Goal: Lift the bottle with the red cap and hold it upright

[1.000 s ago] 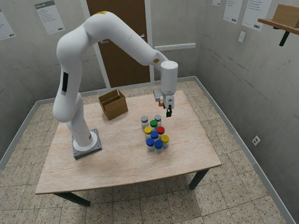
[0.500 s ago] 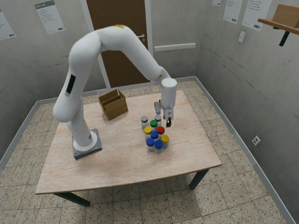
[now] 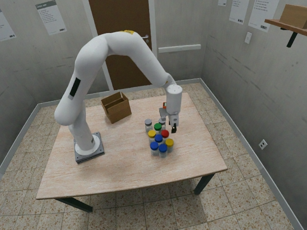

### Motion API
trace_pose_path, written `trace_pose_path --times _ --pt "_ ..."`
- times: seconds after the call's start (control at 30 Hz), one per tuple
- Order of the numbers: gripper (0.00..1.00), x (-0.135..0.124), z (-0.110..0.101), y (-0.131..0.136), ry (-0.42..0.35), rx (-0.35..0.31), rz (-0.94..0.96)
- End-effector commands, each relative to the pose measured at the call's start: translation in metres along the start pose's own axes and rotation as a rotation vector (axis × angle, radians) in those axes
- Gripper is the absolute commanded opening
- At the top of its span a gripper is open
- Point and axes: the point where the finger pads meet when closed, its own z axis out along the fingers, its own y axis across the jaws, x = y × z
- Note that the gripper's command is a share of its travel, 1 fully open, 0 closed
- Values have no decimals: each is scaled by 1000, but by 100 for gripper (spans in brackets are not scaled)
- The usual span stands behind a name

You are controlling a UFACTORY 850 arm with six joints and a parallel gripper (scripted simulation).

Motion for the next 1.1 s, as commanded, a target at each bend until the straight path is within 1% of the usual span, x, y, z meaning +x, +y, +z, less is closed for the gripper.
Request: trace_pose_path --times 0.0,0.23,0.47,0.63,0.67,0.73,0.77,1.07 --pt "79 -3 3 0 -3 0 0" --pt "79 -2 3 0 -3 0 0" --pt "79 -2 10 0 -3 0 0" --pt "79 -2 20 0 -3 0 0" --pt "79 -2 25 0 -3 0 0" --pt "79 -2 25 0 -3 0 0" --pt "79 -2 30 0 -3 0 0" --pt "79 -3 54 0 -3 0 0"
